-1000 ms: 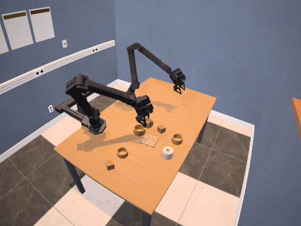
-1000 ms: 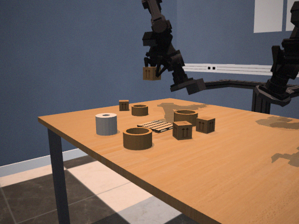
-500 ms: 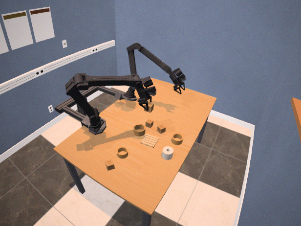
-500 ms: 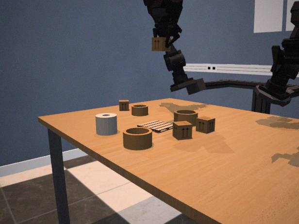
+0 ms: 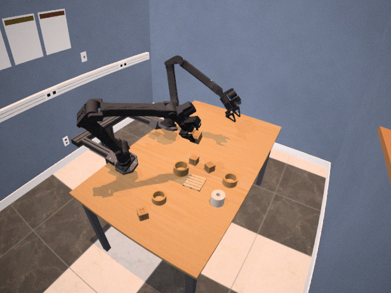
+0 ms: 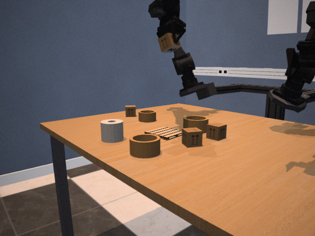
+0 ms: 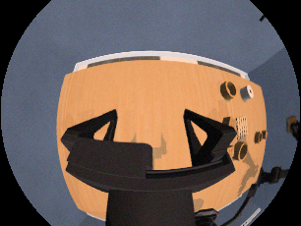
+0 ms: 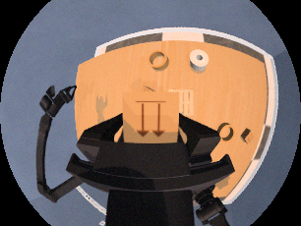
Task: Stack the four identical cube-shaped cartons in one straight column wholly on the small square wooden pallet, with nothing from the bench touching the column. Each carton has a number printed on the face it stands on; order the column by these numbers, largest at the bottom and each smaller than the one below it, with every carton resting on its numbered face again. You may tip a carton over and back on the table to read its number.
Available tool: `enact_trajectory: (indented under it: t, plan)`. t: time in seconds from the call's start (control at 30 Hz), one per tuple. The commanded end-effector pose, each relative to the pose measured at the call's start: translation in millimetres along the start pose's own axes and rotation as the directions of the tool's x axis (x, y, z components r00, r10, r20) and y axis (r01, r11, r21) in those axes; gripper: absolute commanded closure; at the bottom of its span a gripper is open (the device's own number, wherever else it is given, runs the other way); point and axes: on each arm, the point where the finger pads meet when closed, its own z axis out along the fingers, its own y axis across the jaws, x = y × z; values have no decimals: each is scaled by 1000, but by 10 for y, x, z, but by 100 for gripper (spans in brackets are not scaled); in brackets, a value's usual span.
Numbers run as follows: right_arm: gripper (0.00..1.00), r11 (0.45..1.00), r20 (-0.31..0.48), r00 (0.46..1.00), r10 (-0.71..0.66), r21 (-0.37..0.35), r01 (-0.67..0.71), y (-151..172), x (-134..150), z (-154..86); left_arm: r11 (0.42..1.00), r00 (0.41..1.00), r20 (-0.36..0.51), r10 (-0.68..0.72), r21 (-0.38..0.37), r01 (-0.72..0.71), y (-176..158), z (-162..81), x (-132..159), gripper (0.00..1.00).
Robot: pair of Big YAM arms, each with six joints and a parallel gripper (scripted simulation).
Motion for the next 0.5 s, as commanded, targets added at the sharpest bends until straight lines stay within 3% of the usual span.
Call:
enact_trajectory:
  t: [0.0,0.17,0.3,0.37,0.47]
  plan:
    - [50,981,63,988,139,-142,-129,-71,-177,-84,1000,999,29,16,-9,-16,64,-30,-196,0]
    - [50,893,21,957,289,-366,-262,-70,-181,-82,1000,999,29,16,-9,-16,64,-30,-196,0]
    - [50,770,-43,922,385,-536,-346,-61,-171,-91,1000,999,29,16,-9,-16,64,-30,-196,0]
    - [50,770,-43,922,385,-536,-346,-61,-171,-91,1000,999,29,16,-9,-16,64,-30,-196,0]
    - [50,710,-102,908,407,-590,-385,-47,-81,29,1000,999,29,16,-9,-16,64,-30,-196,0]
